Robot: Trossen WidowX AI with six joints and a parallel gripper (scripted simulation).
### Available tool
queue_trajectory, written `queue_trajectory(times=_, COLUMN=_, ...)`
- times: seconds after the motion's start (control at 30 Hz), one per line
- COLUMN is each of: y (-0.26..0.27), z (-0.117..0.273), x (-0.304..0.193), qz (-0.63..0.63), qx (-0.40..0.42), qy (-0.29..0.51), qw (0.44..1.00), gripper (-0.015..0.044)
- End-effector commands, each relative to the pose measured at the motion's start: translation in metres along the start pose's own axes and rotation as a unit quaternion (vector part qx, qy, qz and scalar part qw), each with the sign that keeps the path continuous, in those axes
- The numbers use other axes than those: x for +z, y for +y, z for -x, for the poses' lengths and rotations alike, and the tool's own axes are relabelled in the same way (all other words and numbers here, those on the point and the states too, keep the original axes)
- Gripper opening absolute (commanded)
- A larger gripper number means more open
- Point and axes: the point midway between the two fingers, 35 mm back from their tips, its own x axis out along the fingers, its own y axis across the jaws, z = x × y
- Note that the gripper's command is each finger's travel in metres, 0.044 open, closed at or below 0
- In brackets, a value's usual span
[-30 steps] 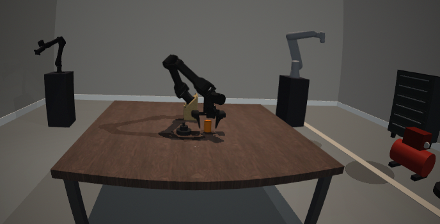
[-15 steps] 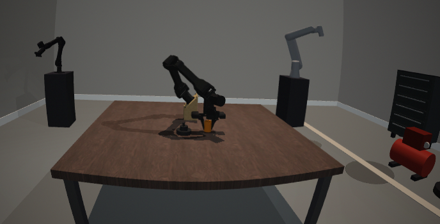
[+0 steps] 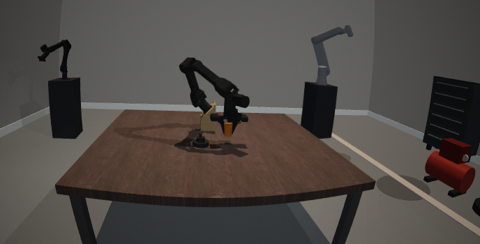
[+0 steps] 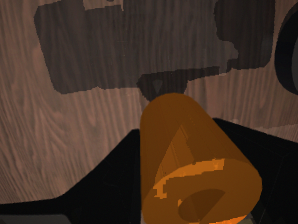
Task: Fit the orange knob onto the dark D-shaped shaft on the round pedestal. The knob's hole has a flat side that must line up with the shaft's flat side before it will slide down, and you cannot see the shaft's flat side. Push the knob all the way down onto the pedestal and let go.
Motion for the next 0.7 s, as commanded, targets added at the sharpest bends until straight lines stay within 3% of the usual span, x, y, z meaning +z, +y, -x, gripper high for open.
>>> queue_trajectory(times=0.0, y=0.002, z=0.032, x=0.004, qz=-0.006, qx=0.008, qy=-0.009, qw=1.0, gripper=0.0)
queue_trajectory(times=0.3, y=0.0, z=0.097, x=-0.004, qz=-0.006, qx=0.005, qy=-0.007, qw=1.0, gripper=0.0)
queue_trajectory(times=0.67, y=-0.018, z=0.092, x=0.004, qz=-0.005, qx=0.009, qy=-0.008, qw=1.0, gripper=0.0)
